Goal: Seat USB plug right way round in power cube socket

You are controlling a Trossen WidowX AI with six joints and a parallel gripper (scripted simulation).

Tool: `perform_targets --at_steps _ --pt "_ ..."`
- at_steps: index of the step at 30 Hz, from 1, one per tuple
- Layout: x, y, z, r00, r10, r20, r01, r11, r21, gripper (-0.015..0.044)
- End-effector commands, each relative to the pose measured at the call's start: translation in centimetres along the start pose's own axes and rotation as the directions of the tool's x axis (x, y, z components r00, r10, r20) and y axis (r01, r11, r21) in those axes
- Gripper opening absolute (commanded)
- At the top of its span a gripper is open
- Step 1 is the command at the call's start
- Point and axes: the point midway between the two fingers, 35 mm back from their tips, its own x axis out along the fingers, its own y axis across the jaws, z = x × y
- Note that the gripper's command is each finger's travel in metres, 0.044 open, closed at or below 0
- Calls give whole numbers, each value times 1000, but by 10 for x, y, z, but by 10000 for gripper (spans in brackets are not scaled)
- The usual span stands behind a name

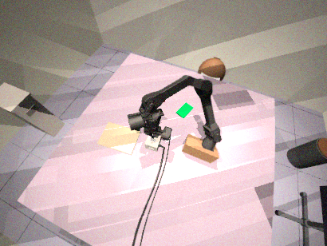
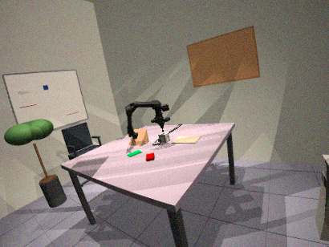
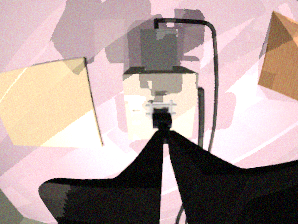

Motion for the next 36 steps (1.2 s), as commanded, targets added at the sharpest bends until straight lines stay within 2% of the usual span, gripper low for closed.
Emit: perform_targets --at_steps 1,36 --pt "2 -2 -1 1000 -7 -6 7 1000 -6 0" --pt "6 -2 -2 999 -7 -34 7 1000 -4 0"
